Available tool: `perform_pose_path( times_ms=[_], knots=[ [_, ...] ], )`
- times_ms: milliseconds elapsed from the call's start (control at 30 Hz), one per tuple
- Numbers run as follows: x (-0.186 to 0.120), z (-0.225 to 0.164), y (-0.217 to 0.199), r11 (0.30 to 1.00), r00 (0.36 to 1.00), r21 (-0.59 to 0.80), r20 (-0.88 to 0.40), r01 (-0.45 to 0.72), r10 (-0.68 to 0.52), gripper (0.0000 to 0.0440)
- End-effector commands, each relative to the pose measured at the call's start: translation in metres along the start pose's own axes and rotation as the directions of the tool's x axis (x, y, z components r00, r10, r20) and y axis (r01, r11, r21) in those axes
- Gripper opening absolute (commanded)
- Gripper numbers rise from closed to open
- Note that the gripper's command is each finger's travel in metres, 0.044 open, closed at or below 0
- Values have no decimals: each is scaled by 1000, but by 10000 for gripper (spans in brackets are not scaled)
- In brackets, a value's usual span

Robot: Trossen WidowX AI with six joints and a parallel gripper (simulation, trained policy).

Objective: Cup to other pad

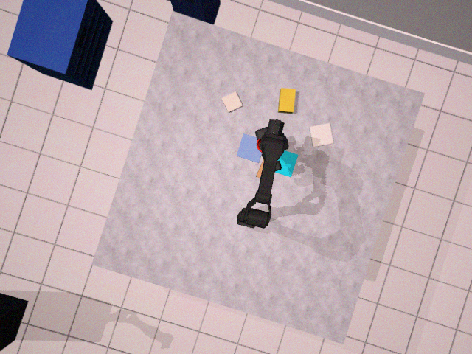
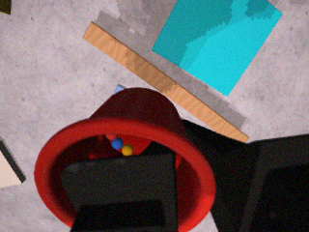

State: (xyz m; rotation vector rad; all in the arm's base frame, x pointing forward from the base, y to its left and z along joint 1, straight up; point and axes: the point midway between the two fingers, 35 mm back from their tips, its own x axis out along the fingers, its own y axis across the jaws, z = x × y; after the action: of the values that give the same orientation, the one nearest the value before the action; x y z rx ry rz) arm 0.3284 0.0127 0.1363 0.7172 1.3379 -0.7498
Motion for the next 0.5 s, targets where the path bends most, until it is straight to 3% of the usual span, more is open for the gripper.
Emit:
perform_pose_path(
  times_ms=[0, 467],
  knots=[
    [-5, 12, -2, 999, 999, 32, 21, -26, 25, 0],
    [1, 55, -26, 990, 995, 126, 82, -69, 59, 0]
  ],
)
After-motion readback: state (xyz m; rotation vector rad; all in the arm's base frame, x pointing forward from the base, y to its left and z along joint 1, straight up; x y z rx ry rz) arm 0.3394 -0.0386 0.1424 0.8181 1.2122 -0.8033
